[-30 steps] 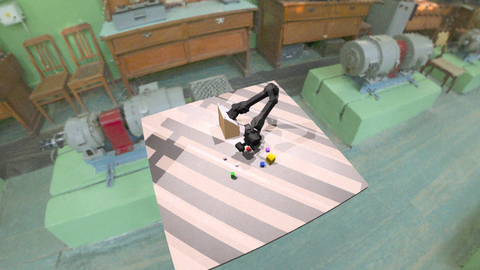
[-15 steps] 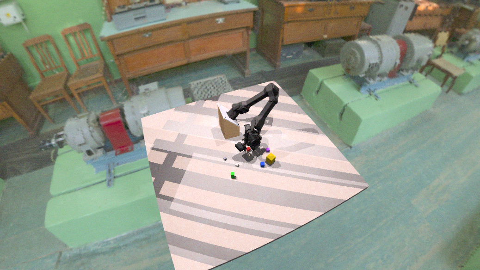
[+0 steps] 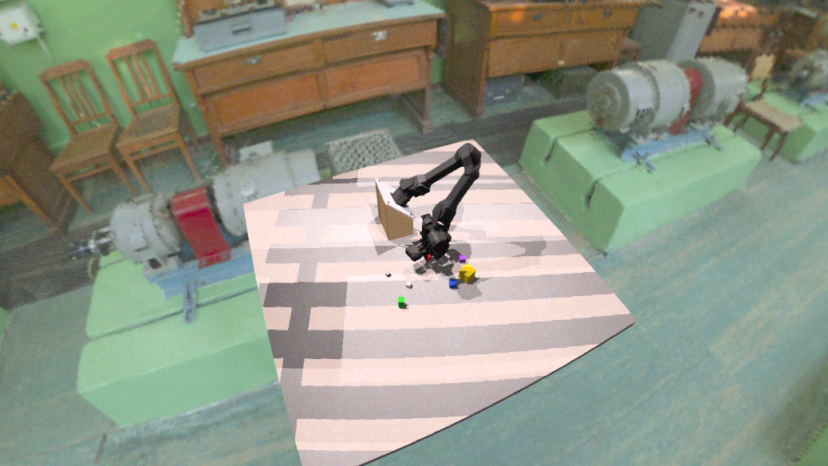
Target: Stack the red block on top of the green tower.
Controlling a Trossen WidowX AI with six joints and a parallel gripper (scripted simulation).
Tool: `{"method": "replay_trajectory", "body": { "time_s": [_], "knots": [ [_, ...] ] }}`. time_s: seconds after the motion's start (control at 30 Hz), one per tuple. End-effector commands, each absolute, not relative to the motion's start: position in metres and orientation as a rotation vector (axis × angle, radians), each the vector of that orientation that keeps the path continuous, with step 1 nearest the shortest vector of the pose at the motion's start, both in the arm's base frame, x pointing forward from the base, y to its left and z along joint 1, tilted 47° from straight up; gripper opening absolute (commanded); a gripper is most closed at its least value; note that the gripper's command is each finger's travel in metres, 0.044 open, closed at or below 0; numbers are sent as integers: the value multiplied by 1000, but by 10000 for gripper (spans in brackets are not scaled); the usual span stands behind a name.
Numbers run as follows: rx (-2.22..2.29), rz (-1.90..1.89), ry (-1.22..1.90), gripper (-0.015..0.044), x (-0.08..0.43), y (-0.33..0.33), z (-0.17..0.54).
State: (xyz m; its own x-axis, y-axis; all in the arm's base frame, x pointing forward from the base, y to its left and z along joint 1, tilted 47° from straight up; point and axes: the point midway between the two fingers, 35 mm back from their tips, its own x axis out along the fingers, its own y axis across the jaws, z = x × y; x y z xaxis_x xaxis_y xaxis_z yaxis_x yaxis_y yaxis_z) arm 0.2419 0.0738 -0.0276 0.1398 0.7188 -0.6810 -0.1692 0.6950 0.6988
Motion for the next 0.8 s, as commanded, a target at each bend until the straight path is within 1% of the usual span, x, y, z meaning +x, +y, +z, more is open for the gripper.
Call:
{"method": "replay_trajectory", "body": {
  "time_s": [0.0,0.77],
  "knots": [
    [525,686,1275,0,242,69,-24],
    [521,683,1276,0,229,-1,41]
  ]
}}
